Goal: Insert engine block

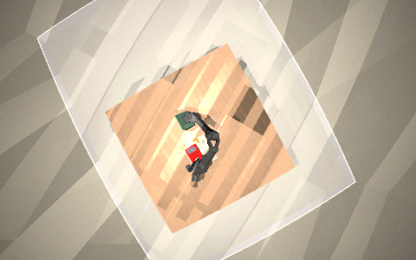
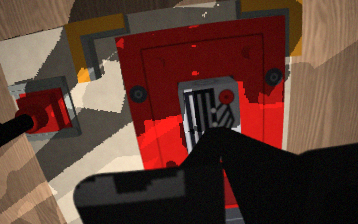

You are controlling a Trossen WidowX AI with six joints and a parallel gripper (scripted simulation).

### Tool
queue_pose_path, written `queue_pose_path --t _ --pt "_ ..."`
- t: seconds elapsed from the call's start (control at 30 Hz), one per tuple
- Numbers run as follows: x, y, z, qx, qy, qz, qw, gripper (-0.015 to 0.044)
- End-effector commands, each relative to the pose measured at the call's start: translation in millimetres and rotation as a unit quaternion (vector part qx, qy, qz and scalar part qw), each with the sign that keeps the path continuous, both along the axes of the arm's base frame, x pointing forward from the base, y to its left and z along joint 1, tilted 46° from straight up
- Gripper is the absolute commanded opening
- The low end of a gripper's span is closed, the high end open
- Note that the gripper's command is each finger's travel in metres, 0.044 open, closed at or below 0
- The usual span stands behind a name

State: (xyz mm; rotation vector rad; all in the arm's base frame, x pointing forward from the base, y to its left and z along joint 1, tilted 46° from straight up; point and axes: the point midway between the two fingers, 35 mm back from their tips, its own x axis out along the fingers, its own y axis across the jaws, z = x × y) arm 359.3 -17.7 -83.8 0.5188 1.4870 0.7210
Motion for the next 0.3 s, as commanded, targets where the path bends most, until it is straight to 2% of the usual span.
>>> queue_pose_path --t 0.0,0.27 --pt "-0.3 -0.1 -0.1 -0.001 0.000 0.002 1.000 0.0000" --pt "-0.2 -0.1 -0.1 -0.001 0.000 0.002 1.000 0.0000"
